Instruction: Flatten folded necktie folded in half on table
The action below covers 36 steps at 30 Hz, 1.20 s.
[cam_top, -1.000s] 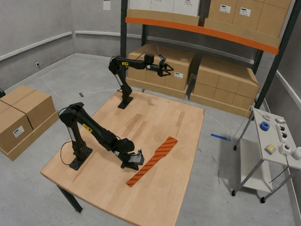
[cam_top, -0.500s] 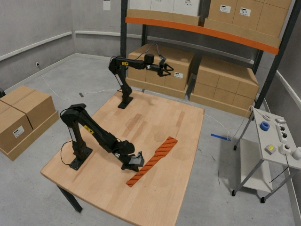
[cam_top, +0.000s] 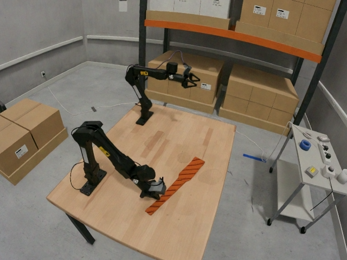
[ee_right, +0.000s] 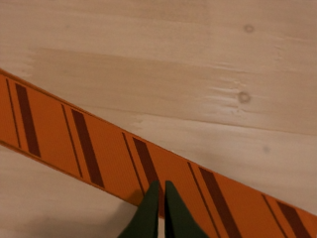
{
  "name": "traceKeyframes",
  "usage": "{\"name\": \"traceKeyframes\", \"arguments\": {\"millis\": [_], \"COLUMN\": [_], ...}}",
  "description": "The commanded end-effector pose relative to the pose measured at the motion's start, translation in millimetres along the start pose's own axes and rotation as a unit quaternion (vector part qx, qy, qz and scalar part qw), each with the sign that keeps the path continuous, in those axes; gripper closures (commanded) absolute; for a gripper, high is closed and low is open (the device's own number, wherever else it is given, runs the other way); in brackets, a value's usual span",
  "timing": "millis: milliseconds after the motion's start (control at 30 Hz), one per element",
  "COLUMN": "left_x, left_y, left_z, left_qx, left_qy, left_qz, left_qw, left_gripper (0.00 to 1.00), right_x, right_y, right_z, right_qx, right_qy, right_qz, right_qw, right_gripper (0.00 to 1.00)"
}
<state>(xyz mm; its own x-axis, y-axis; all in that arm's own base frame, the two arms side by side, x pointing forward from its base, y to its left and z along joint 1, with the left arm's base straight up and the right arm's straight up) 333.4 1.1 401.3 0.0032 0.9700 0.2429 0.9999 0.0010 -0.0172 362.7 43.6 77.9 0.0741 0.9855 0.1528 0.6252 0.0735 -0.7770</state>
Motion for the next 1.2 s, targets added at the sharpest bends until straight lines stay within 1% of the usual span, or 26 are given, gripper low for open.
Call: {"name": "traceKeyframes", "arguments": {"millis": [0, 567, 1167], "left_x": [0.0, 0.0, 0.0], "left_y": [0.0, 0.0, 0.0], "left_z": [0.0, 0.0, 0.0], "left_qx": [0.0, 0.0, 0.0], "left_qy": [0.0, 0.0, 0.0], "left_qz": [0.0, 0.0, 0.0], "left_qw": [1.0, 1.0, 1.0], "left_gripper": [0.0, 0.0, 0.0], "right_x": [-2.0, -4.1, -4.3], "right_y": [5.1, 16.1, 16.8], "right_z": [-0.3, 8.5, 9.0], "right_qx": [-0.008, -0.008, -0.008], "right_qy": [-0.002, -0.002, -0.002], "right_qz": [-0.004, -0.004, -0.004], "right_qw": [1.0, 1.0, 1.0], "right_gripper": [0.96, 0.96, 0.96]}}
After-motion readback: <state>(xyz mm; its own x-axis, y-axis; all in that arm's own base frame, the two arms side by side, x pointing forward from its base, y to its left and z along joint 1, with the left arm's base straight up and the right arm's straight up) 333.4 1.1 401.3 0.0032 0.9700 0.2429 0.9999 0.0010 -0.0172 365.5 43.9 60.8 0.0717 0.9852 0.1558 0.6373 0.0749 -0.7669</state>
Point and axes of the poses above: on each arm, the point where the finger pads meet when closed, its own y axis out along the fingers, its own x axis across the jaws, z = x × y, the point moved 5 cm from there along -y, back along the fingers, and after that the axes turned 14 degrees about y, right-handed, at the moved point
